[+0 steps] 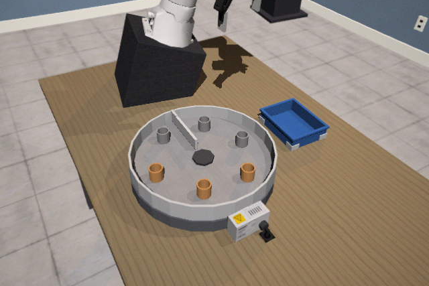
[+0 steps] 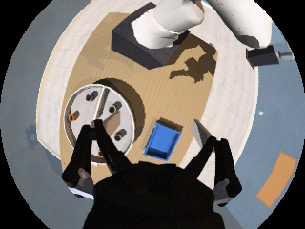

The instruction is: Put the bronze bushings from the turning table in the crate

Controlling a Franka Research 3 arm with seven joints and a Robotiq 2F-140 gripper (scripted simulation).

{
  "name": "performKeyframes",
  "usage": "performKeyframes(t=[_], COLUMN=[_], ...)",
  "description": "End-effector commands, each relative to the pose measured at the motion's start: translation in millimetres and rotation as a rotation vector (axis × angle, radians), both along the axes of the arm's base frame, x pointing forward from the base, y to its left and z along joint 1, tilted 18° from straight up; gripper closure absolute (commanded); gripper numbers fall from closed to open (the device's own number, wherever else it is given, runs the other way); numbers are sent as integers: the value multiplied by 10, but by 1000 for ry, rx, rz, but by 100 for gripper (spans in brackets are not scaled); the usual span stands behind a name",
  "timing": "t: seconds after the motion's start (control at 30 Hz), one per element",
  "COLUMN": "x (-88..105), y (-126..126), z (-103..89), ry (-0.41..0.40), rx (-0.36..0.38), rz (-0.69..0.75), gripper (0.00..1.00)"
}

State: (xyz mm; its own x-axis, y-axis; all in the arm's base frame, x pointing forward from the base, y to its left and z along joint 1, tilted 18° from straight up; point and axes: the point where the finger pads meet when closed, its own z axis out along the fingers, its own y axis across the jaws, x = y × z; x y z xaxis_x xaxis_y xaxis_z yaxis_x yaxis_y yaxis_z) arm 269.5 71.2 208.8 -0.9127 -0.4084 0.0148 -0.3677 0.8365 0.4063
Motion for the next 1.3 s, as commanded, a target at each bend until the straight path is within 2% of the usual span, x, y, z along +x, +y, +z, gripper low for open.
performKeyframes(t=[0.0, 0.57, 0.63, 0.7, 0.77, 0.87, 1.03, 1.1, 1.13, 1.27], x=[0, 2, 48, 185, 387, 521, 702, 702, 772, 856], y=[0, -1, -21, -92, -228, -348, -572, -572, -693, -901], z=[0, -1, -32, -132, -309, -454, -709, -709, -843, -1065], ry=[0, 0, -5, -18, -38, -53, -73, -73, -82, -94], rx=[0, 0, 6, 20, 37, 45, 48, 48, 45, 34], rz=[0, 0, -6, -24, -57, -83, -127, -127, -148, -183], gripper=[0, 0, 0, 0, 0, 0, 0, 0, 0, 0])
